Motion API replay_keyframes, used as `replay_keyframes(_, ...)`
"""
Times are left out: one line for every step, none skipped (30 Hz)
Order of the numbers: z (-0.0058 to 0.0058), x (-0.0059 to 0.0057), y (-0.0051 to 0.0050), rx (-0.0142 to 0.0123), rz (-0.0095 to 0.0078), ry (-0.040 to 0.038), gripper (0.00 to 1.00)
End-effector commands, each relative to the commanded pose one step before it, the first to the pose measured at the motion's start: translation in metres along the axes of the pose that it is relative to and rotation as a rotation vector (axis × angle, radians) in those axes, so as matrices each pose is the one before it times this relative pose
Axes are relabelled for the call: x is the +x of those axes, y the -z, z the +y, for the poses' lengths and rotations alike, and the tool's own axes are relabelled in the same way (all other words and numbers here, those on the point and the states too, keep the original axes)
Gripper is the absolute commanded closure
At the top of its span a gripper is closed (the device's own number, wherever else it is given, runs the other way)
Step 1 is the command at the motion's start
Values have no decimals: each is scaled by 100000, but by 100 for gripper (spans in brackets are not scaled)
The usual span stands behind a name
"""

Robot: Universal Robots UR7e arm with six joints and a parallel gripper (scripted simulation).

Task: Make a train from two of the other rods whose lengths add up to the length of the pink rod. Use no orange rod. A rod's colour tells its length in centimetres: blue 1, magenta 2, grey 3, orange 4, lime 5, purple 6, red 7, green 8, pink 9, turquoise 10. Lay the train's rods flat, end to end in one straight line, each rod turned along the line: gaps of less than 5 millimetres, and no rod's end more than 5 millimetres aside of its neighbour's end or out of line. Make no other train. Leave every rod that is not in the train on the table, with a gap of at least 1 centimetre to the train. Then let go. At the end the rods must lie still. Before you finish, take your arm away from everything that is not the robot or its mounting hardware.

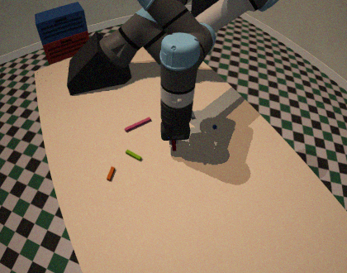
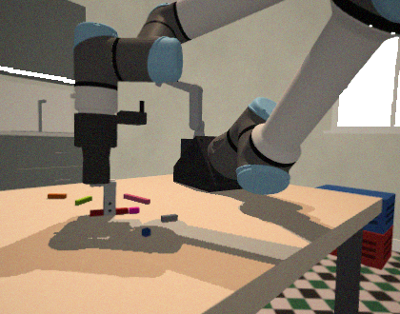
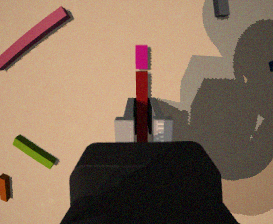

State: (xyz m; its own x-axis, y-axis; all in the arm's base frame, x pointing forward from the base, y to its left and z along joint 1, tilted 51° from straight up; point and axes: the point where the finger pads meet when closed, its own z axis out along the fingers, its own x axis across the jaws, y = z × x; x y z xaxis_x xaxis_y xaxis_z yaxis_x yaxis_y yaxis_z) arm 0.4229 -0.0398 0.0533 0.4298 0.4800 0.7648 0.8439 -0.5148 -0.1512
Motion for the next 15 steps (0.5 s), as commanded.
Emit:
replay_keyframes(1, -16, -26, -4, 104, -174, 76)
replay_keyframes(0, 0, 0, 0, 0, 0, 76)
replay_keyframes(0, 0, 0, 0, 0, 0, 76)
replay_keyframes(0, 0, 0, 0, 0, 0, 76)
replay_keyframes(0, 0, 0, 0, 0, 0, 76)
replay_keyframes(0, 0, 0, 0, 0, 0, 76)
replay_keyframes(0, 0, 0, 0, 0, 0, 76)
replay_keyframes(0, 0, 0, 0, 0, 0, 76)
replay_keyframes(0, 0, 0, 0, 0, 0, 76)
replay_keyframes(0, 0, 0, 0, 0, 0, 76)
replay_keyframes(0, 0, 0, 0, 0, 0, 76)
replay_keyframes(0, 0, 0, 0, 0, 0, 76)
replay_keyframes(0, 0, 0, 0, 0, 0, 76)
replay_keyframes(0, 0, 0, 0, 0, 0, 76)
replay_keyframes(0, 0, 0, 0, 0, 0, 70)
